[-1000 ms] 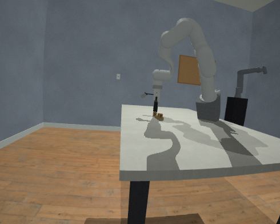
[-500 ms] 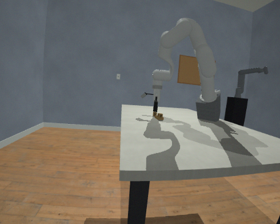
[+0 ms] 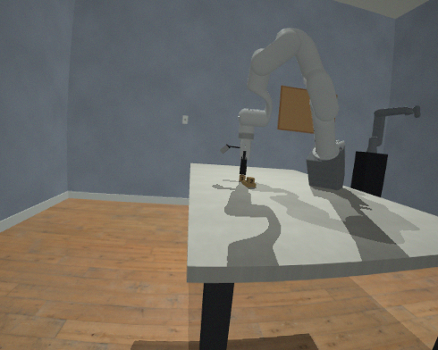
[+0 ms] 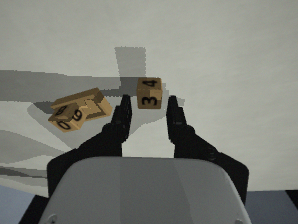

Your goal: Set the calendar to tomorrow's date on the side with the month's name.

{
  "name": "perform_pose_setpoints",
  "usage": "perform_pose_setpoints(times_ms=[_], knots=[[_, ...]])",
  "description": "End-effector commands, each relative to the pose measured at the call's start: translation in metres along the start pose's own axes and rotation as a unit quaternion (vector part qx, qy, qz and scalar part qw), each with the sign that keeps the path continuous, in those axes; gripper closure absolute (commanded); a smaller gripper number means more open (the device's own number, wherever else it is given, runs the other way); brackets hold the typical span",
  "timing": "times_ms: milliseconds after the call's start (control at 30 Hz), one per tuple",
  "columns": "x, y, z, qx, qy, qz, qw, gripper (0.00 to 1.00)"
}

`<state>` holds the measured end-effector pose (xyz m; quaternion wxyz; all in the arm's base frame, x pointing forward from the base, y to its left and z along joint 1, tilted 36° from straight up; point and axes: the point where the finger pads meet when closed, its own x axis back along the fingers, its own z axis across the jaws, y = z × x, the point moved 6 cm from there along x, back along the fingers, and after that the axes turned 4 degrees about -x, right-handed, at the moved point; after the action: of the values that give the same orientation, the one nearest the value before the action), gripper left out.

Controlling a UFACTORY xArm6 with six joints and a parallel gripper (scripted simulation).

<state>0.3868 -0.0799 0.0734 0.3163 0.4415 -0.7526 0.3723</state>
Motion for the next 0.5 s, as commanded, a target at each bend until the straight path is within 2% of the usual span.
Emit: perform_pose_setpoints(times_ms=[0, 467], knots=[[0.0006, -0.0009, 0.0001, 0.0, 0.0, 0.001, 1.0, 0.53], [-0.0009, -0.0009, 0.0001, 0.0, 0.0, 0.001, 1.0, 0.53]])
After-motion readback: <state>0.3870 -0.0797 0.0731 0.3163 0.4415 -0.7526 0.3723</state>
